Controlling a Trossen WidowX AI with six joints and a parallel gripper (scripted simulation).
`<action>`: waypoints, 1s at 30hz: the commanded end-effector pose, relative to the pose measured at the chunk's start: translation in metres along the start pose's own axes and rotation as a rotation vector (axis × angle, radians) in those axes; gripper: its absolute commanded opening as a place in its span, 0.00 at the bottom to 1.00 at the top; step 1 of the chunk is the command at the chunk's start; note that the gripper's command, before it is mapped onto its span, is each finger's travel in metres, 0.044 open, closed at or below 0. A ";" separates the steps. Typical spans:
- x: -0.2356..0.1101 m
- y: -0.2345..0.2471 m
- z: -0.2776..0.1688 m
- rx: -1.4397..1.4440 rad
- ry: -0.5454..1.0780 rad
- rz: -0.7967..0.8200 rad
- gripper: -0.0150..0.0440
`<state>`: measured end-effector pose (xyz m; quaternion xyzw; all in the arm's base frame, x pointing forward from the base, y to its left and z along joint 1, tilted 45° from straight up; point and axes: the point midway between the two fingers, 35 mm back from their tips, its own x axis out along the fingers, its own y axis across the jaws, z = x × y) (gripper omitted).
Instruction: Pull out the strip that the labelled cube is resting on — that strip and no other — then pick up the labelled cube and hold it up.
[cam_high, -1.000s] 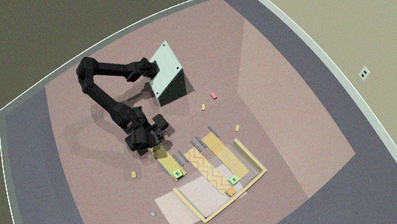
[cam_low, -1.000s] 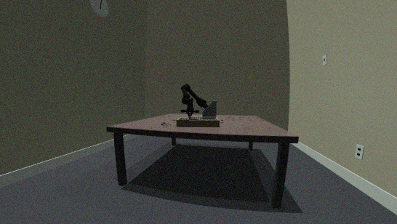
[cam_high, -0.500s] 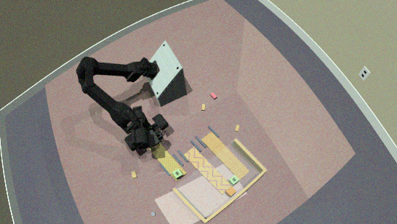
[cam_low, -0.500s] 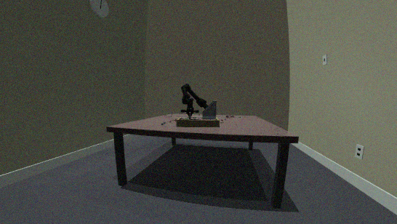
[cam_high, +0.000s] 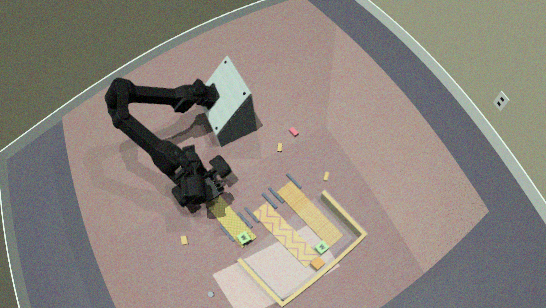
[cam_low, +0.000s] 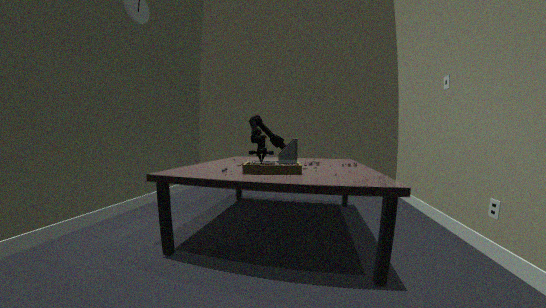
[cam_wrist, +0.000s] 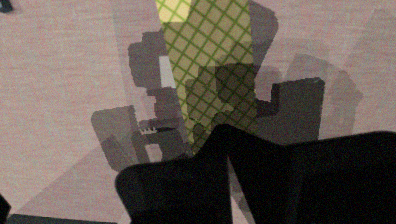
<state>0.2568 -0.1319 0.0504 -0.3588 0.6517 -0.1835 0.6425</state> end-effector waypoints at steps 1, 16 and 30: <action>-0.023 0.000 0.004 0.002 0.010 0.004 0.25; -0.039 0.001 0.036 0.083 0.020 0.004 0.61; -0.045 0.003 0.085 0.085 0.018 0.004 1.00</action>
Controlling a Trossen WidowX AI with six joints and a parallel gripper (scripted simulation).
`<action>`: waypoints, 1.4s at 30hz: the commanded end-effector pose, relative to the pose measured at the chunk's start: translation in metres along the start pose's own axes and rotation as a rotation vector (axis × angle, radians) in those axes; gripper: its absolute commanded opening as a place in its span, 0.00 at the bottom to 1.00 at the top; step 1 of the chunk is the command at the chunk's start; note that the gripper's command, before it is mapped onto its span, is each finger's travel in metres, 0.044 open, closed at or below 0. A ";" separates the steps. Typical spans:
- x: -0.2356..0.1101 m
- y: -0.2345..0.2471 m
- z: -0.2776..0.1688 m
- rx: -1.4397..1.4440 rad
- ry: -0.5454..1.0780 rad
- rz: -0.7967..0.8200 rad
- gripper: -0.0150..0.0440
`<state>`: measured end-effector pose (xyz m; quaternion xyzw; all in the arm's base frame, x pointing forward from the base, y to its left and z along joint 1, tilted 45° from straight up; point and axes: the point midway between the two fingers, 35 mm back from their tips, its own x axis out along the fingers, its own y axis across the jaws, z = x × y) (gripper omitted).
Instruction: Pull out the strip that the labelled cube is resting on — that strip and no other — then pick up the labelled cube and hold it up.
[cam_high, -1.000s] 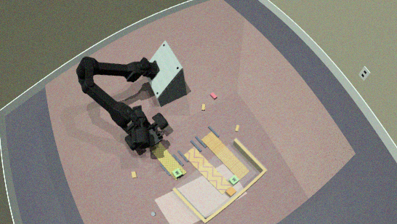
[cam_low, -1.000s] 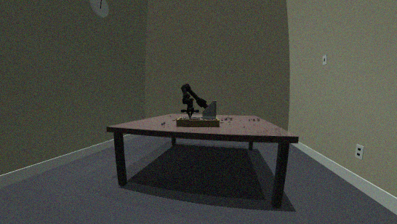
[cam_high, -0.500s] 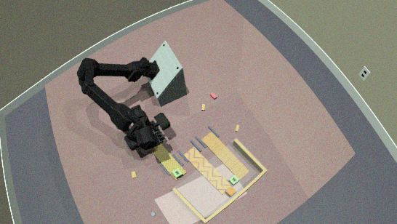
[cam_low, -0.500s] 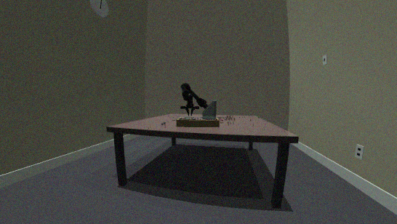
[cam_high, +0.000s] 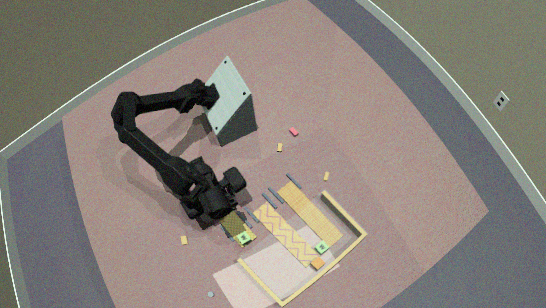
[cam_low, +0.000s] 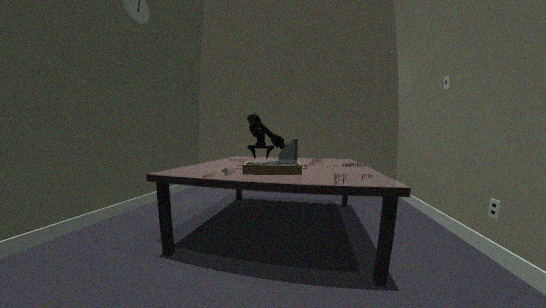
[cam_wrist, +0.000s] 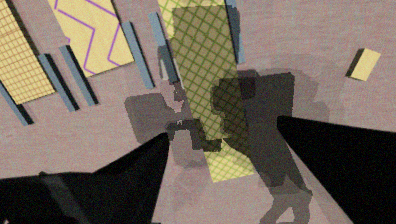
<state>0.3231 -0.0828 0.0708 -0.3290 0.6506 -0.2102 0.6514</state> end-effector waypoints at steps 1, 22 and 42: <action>-0.002 0.001 0.015 0.005 0.000 -0.003 1.00; -0.013 0.006 0.089 0.008 -0.003 -0.002 1.00; -0.003 0.005 0.123 0.010 -0.005 -0.002 0.68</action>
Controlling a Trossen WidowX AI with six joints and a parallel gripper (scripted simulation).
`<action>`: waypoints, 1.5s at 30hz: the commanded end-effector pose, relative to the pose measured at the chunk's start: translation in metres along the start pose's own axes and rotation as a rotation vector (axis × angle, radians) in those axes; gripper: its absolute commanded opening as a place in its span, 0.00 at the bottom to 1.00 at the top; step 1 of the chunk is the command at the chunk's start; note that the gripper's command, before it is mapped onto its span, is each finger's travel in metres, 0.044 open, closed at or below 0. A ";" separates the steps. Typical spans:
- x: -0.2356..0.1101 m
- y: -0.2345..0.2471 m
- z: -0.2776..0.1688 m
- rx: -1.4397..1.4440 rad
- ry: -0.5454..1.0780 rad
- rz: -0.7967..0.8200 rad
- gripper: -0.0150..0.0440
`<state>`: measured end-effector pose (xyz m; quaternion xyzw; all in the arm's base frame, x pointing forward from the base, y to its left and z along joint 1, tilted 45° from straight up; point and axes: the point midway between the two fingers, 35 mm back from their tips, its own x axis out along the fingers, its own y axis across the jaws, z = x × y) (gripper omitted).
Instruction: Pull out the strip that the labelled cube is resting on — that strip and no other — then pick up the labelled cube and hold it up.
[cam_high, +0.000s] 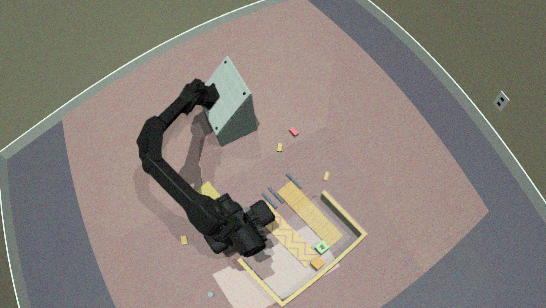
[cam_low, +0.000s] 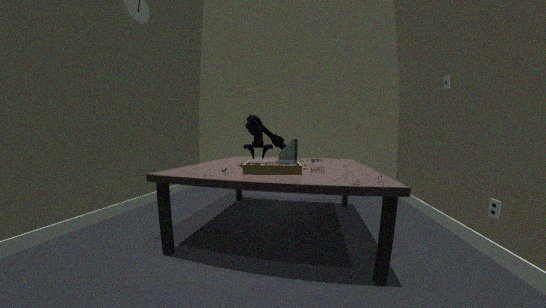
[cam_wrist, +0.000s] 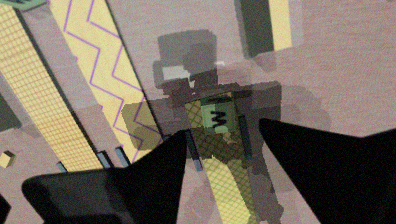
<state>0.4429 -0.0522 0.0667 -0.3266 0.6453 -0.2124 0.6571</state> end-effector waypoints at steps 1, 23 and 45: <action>0.009 -0.001 0.000 -0.002 0.007 -0.001 0.68; 0.045 -0.001 -0.001 -0.002 0.007 -0.003 0.68; 0.047 -0.001 0.000 0.003 0.003 -0.001 0.38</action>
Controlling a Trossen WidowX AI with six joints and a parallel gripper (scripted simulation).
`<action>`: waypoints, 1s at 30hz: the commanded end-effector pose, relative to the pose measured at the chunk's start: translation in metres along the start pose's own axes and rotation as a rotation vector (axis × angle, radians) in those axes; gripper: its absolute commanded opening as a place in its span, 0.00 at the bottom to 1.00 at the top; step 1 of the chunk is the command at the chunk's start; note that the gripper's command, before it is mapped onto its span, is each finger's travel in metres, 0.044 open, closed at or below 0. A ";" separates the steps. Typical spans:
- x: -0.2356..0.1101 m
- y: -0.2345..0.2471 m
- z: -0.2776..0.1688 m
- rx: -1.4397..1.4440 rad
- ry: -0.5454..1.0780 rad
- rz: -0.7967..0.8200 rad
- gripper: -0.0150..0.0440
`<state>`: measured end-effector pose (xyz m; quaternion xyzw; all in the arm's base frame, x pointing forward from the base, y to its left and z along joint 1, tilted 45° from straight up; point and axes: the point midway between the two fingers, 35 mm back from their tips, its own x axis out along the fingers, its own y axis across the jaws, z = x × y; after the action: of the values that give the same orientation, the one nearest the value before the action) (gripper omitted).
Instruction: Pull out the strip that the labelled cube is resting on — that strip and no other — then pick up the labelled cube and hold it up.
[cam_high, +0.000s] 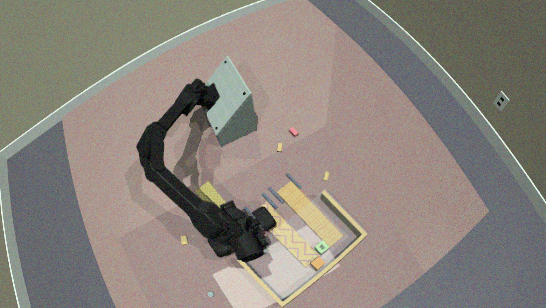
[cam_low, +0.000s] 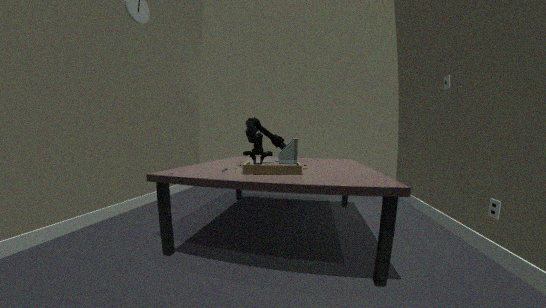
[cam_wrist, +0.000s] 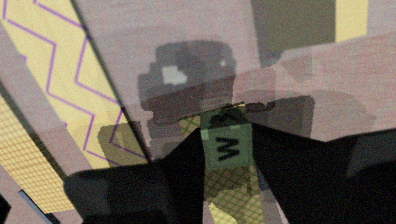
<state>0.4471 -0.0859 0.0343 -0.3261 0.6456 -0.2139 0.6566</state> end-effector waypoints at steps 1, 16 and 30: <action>0.000 0.000 0.000 0.001 0.000 0.000 0.33; -0.037 0.018 -0.047 -0.006 0.006 0.002 0.25; -0.043 0.029 -0.077 -0.008 0.008 0.002 0.25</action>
<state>0.3752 -0.0482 0.0512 -0.3276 0.6477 -0.2122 0.6543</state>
